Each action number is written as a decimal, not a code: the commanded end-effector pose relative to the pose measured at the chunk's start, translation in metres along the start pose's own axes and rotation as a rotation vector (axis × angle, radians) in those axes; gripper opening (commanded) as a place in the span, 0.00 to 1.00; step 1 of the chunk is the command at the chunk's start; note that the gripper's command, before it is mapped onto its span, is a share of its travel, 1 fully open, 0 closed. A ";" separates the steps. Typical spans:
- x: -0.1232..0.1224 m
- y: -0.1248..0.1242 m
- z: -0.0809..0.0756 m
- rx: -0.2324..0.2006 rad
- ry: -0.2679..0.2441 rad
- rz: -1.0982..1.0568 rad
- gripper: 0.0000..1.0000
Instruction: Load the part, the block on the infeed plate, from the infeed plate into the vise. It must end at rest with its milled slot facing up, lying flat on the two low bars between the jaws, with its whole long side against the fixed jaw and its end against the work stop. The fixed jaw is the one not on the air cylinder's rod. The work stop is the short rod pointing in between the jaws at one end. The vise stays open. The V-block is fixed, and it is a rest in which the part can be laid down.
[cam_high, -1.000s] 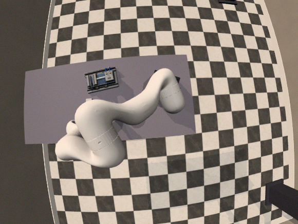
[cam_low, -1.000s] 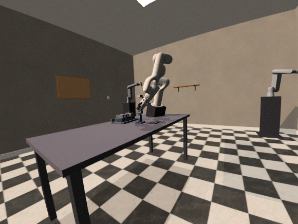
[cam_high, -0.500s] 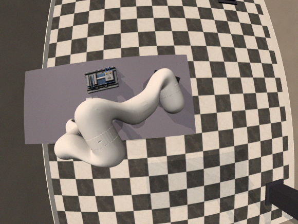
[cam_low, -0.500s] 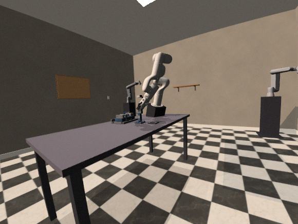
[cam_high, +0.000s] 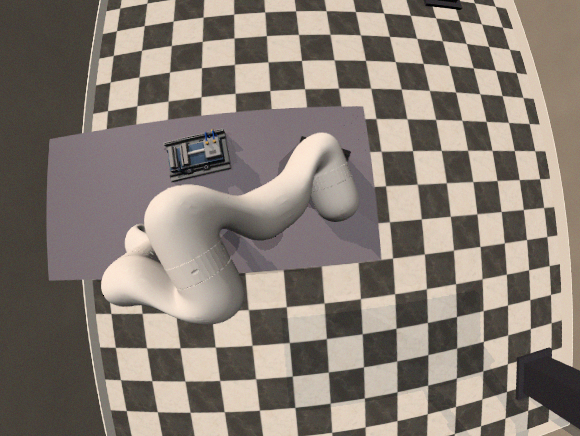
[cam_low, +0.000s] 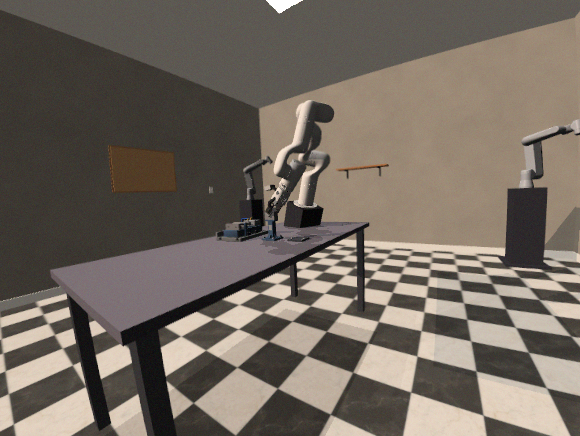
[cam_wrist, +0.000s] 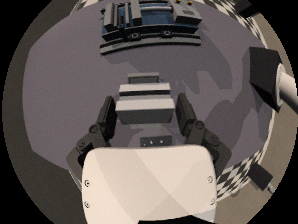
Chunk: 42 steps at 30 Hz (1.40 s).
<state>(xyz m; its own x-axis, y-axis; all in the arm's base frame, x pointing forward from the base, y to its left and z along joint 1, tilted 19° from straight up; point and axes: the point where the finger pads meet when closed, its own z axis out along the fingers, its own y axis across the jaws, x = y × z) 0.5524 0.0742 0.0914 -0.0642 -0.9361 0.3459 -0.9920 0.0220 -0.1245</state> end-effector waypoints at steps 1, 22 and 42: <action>0.001 -0.001 -0.001 0.001 -0.029 0.001 0.89; 0.002 -0.001 0.000 0.000 -0.172 0.001 0.89; 0.004 -0.001 0.000 0.000 -0.283 0.001 0.89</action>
<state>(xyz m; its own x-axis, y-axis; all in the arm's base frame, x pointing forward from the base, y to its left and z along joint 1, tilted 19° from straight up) 0.5522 0.0711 0.0922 -0.0351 -0.9949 0.0948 -0.9915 0.0227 -0.1280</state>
